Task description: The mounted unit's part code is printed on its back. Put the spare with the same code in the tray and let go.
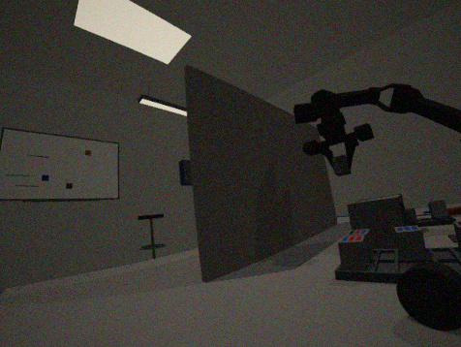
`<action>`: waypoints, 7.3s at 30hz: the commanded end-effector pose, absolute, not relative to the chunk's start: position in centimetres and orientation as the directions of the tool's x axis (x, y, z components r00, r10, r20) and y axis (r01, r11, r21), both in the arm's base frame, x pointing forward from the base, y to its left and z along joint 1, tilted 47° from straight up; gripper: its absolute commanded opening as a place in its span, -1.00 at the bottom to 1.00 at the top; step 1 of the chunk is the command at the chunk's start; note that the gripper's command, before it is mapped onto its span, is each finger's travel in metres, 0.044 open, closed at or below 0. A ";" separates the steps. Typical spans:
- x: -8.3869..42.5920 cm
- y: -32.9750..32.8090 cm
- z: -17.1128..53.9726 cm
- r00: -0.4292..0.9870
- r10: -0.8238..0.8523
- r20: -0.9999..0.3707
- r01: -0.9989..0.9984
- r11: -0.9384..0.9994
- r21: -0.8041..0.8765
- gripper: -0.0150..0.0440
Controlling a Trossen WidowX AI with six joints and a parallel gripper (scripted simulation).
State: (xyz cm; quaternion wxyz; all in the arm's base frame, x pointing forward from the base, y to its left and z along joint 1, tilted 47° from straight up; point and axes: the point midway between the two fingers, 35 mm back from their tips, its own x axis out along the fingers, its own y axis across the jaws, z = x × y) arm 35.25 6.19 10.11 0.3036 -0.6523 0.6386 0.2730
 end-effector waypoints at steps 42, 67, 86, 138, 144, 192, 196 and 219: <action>32.5 -7.9 20.3 0.020 -0.729 -0.684 -0.999 0.012 -0.042 -0.49; 32.9 -9.4 18.8 0.020 -0.726 -0.688 -0.999 0.013 -0.042 -0.49; 33.1 -10.5 17.7 0.020 -0.724 -0.689 -0.999 0.013 -0.043 -0.49; 33.2 -13.9 14.7 0.022 -0.726 -0.688 -0.999 0.012 -0.045 -0.49; 33.1 -14.3 14.4 0.022 -0.726 -0.687 -0.999 0.012 -0.045 -0.49; 32.5 -17.4 11.9 0.022 -0.735 -0.678 -0.999 0.011 -0.044 -0.49; 32.4 -17.6 11.7 0.022 -0.736 -0.676 -0.999 0.011 -0.044 -0.49; 32.6 -17.7 11.9 0.025 -0.740 -0.672 -0.998 0.015 -0.054 0.93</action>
